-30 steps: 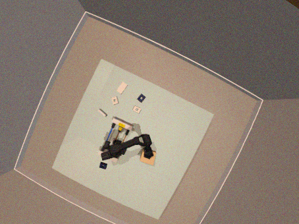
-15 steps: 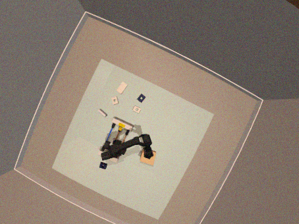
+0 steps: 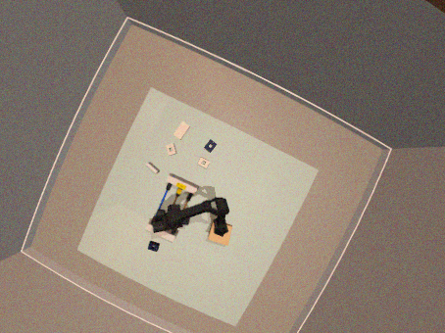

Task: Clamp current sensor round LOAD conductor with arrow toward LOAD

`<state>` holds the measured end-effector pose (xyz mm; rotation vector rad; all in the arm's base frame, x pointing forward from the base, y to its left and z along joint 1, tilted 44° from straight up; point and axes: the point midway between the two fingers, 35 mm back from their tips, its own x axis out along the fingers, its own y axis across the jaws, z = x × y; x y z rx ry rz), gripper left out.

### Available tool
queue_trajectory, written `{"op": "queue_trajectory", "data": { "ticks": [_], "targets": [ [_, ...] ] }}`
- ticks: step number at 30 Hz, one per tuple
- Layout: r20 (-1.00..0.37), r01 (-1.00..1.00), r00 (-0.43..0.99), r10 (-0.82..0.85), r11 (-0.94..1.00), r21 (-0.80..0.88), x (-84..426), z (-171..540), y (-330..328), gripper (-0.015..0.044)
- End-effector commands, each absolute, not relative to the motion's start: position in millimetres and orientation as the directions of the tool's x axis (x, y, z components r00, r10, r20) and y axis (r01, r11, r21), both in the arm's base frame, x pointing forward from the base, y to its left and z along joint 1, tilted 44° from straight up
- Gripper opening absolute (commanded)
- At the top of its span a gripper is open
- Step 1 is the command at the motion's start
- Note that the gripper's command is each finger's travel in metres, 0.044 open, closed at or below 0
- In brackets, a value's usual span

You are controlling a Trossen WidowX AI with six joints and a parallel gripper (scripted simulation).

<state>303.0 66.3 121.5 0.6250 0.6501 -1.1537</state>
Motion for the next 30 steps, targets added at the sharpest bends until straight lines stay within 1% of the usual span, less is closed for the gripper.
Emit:
{"op": "queue_trajectory", "data": {
  "ticks": [1,4,7,10,13,17,21,25,30],
  "targets": [
    [-0.808,0.884,0.259,-0.529,0.468,-0.023,296.1,130.9,51.4,0.0440],
    [-0.850,0.772,0.265,-0.455,0.629,-0.096,290.6,138.0,41.4,0.0440],
    [-0.881,0.615,0.285,-0.378,0.777,-0.135,285.0,145.4,32.8,0.0440],
    [-0.899,0.421,0.317,-0.302,0.894,-0.152,279.4,153.4,25.4,0.0440],
    [-0.904,0.200,0.361,-0.228,0.966,-0.164,273.7,161.8,19.1,0.0440],
    [-0.897,0.011,0.412,-0.161,0.985,-0.172,268.0,170.6,13.8,0.0440],
    [-0.881,-0.173,0.460,-0.109,0.962,-0.209,263.2,178.3,10.1,0.0440],
    [-0.855,-0.342,0.516,-0.056,0.901,-0.266,257.6,187.2,6.5,0.0440],
    [-0.815,-0.521,0.579,-0.007,0.766,-0.376,251.4,197.1,3.4,0.0440]
  ]
}}
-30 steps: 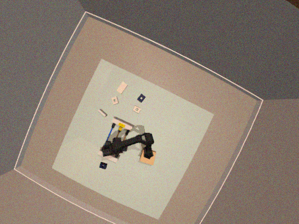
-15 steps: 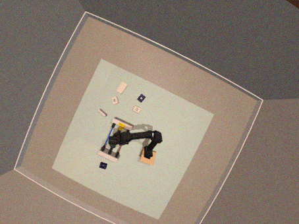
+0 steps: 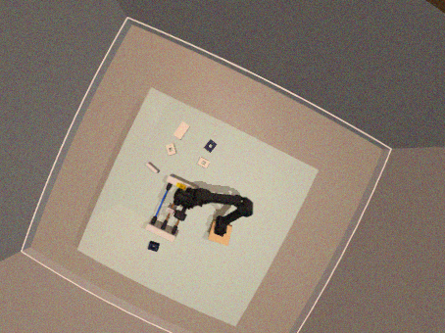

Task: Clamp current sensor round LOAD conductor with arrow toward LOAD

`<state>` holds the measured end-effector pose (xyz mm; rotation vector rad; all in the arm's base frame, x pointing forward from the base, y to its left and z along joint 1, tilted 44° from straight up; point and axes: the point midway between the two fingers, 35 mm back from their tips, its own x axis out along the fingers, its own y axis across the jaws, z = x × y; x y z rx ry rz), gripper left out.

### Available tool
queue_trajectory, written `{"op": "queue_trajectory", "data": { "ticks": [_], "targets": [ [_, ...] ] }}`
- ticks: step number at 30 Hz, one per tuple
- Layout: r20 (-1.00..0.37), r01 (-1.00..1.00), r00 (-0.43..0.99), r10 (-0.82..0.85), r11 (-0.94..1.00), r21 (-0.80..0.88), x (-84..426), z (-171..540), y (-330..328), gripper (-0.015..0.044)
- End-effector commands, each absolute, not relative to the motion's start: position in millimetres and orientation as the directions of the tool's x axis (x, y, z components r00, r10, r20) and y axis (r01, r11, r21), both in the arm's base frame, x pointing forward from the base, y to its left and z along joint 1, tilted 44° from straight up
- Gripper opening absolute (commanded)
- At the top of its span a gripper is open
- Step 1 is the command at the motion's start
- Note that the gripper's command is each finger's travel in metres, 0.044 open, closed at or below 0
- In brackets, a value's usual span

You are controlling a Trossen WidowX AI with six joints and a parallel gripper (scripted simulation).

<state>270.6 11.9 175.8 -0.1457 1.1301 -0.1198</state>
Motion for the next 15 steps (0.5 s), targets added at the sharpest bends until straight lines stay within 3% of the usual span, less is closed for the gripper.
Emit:
{"op": "queue_trajectory", "data": {
  "ticks": [1,6,15],
  "targets": [
    [-0.806,-0.549,0.591,0.002,0.733,-0.401,250.1,199.1,2.9,0.0440],
    [-0.772,-0.645,0.634,0.030,0.571,-0.508,245.5,206.0,1.3,0.0440],
    [-0.772,-0.646,0.635,0.031,0.569,-0.508,245.5,206.1,1.3,0.0440]
  ]
}}
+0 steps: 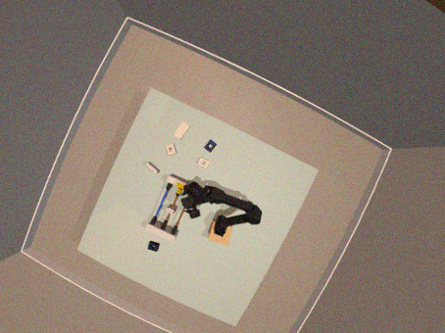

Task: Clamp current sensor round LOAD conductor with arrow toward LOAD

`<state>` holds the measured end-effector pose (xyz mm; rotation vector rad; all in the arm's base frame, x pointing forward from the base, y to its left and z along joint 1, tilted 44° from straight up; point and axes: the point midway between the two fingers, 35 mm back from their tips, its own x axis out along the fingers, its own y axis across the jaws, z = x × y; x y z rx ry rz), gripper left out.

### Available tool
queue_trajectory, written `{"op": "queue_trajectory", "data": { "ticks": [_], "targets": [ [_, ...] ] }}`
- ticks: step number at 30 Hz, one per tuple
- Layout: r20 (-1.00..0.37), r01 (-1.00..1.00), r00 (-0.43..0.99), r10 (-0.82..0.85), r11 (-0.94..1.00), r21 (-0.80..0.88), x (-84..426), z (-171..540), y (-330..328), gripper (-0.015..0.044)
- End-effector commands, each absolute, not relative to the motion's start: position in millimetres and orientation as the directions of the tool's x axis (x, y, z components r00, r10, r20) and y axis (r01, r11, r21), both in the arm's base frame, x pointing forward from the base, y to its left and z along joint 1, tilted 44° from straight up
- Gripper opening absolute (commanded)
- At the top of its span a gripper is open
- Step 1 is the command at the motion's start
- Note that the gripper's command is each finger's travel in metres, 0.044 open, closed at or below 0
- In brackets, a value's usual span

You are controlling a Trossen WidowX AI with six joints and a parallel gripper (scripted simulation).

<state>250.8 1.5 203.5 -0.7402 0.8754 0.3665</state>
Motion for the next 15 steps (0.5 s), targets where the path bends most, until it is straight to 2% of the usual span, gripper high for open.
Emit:
{"op": "queue_trajectory", "data": {
  "ticks": [1,2,15],
  "targets": [
    [-0.772,-0.646,0.635,0.031,0.569,-0.508,245.5,206.1,1.3,0.0440],
    [-0.791,-0.593,0.612,0.006,0.665,-0.454,249.2,204.8,1.2,0.0440],
    [-0.791,-0.593,0.612,0.006,0.665,-0.454,249.2,204.8,1.2,0.0440]
  ]
}}
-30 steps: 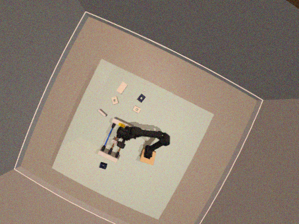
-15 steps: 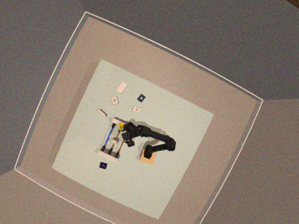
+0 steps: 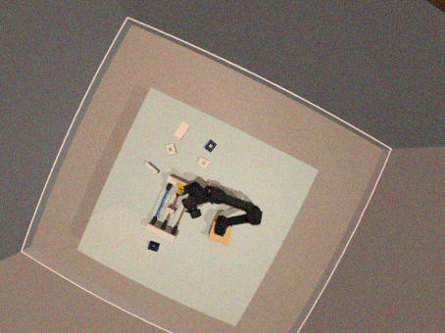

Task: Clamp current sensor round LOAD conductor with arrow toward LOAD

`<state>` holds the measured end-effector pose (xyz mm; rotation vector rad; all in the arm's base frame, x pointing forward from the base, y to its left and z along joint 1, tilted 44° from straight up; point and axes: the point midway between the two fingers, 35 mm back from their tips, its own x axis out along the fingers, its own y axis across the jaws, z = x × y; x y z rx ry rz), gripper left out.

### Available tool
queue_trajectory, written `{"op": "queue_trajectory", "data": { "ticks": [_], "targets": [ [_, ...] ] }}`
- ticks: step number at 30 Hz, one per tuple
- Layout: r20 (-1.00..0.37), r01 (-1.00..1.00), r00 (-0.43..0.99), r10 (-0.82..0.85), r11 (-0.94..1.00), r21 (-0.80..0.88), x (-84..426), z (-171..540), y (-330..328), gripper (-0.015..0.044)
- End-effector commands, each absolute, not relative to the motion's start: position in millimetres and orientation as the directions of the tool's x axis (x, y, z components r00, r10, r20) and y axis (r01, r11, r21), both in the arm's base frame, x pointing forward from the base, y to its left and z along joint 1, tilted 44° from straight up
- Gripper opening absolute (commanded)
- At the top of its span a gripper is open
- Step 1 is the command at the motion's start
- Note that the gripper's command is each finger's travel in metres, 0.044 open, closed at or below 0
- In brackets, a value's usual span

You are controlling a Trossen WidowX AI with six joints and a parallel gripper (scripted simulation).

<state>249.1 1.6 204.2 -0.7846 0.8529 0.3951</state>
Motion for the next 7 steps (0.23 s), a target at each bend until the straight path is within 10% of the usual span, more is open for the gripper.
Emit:
{"op": "queue_trajectory", "data": {
  "ticks": [1,7],
  "targets": [
    [-0.791,-0.593,0.612,0.006,0.665,-0.454,249.2,204.8,1.2,0.0440],
    [-0.816,-0.520,0.578,-0.020,0.762,-0.387,251.9,198.9,2.1,0.0440]
  ]
}}
